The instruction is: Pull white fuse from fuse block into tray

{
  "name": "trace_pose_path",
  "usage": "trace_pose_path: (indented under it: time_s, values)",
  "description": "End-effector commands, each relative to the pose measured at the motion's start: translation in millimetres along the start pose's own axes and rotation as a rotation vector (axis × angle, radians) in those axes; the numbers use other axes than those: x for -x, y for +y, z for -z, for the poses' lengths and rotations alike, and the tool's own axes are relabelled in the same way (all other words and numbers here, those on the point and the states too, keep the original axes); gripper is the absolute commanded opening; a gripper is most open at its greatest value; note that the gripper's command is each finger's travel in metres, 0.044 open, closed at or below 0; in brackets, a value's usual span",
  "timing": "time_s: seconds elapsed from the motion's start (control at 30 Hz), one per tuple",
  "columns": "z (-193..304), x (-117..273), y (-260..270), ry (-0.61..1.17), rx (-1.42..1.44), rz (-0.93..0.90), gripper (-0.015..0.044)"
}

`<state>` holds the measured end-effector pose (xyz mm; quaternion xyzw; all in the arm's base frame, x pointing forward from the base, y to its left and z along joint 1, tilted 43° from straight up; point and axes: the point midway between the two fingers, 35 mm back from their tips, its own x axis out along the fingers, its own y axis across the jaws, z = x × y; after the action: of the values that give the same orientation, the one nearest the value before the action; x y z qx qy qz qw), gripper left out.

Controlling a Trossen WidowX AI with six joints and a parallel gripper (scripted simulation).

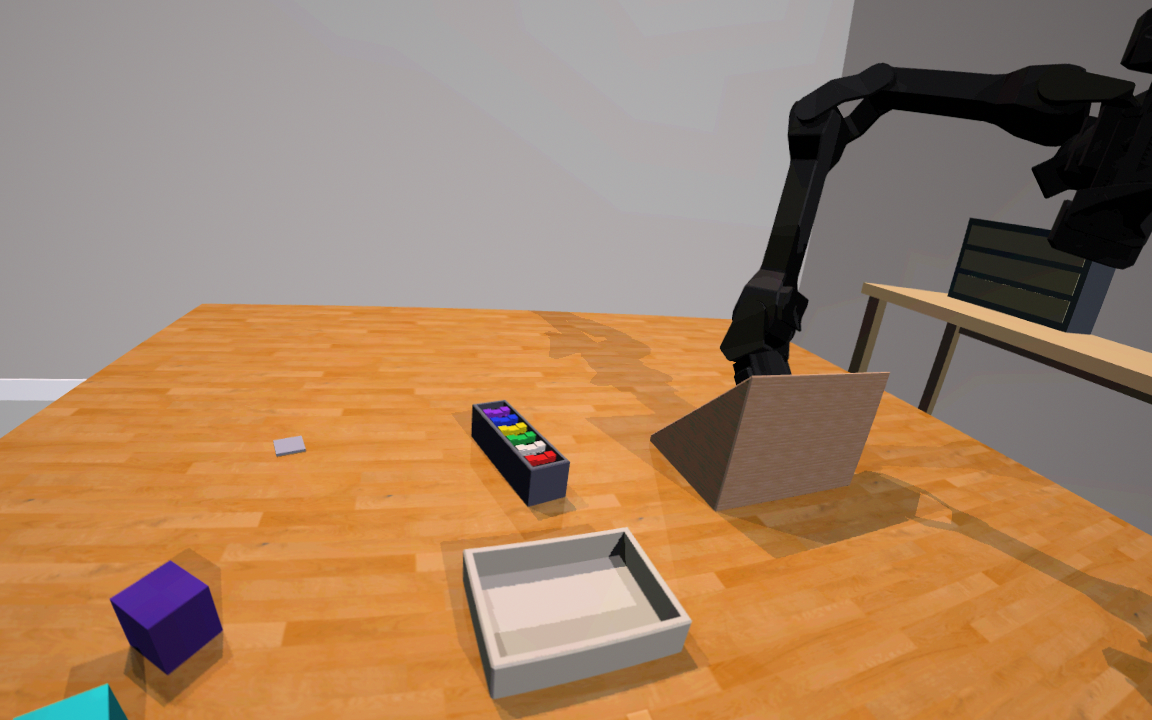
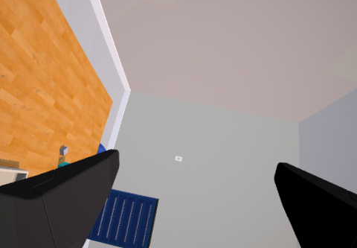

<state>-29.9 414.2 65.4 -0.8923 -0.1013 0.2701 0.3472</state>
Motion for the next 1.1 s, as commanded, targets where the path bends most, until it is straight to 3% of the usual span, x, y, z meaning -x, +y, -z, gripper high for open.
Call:
trace_pose_path:
  time_s: [0.0,0.4,0.73,0.93,1.07]
  values:
    - [2,-2,0,0.003,-0.002,-0.005,0.0374]
    - [141,-142,60,0.316,-0.447,-0.430,0.0074]
    - [276,-189,169,0.738,-0.956,-0.766,0.0074]
    - [343,-177,241,1.053,-1.262,-0.918,0.0074]
    - [373,-147,289,1.291,-1.461,-1.000,0.0074]
